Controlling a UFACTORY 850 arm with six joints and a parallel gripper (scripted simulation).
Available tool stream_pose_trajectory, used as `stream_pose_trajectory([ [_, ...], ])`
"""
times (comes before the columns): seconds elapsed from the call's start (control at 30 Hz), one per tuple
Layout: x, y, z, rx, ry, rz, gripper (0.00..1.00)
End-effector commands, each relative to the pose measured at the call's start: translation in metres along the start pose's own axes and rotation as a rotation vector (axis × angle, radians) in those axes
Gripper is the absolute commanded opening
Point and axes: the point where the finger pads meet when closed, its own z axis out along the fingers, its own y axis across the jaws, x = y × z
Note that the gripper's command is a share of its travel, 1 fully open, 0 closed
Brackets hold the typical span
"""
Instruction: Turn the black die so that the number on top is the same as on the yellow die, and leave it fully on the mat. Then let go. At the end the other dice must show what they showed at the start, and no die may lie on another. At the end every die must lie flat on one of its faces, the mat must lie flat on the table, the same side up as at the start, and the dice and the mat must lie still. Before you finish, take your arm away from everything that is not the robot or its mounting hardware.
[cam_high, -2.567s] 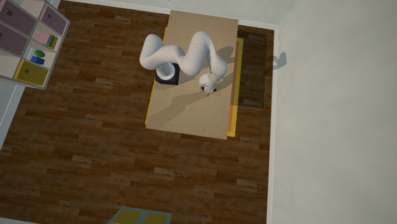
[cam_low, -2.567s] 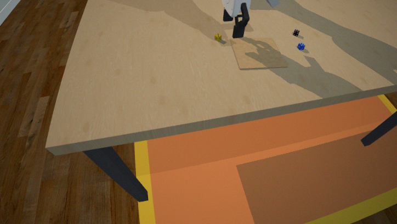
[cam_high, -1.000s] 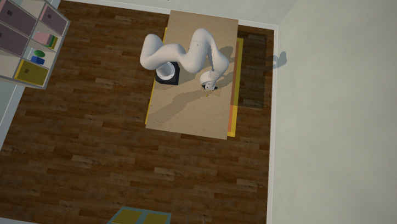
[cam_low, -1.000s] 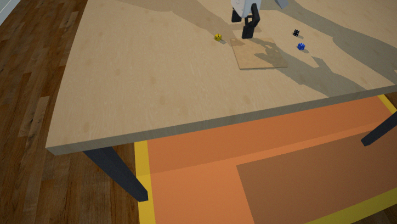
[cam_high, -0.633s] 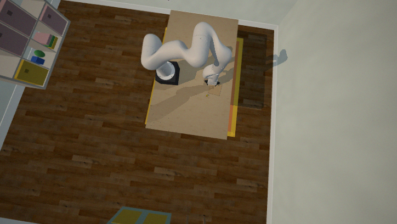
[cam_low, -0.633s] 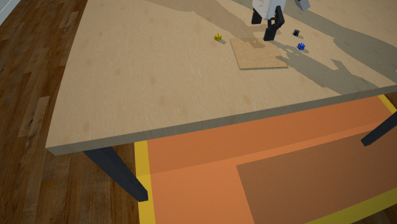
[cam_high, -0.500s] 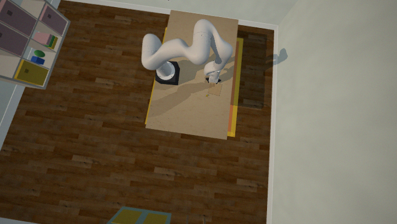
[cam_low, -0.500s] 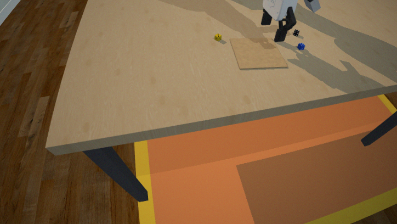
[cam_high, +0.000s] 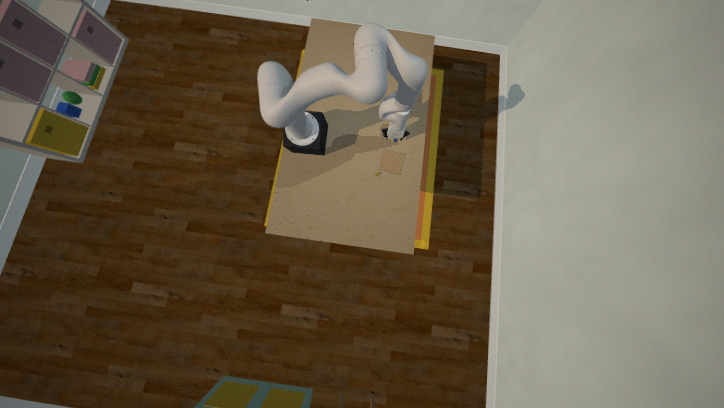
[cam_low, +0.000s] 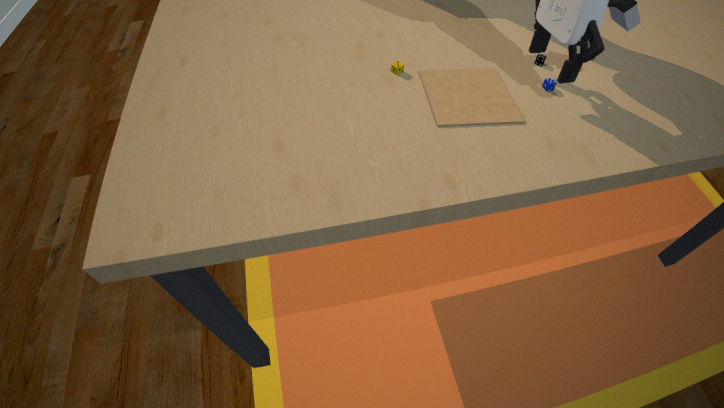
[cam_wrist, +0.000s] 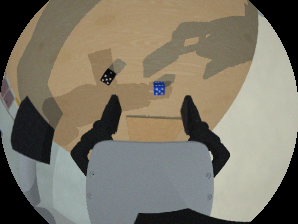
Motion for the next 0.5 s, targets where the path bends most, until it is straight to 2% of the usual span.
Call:
stream_pose_trajectory([
  [0.0, 0.023, 0.010, 0.001, 0.043, -0.006, -0.002, 1.00],
  [0.2, 0.041, 0.016, 0.001, 0.043, -0.006, -0.002, 1.00],
  [0.47, 0.045, 0.017, 0.001, 0.043, -0.006, -0.002, 1.00],
])
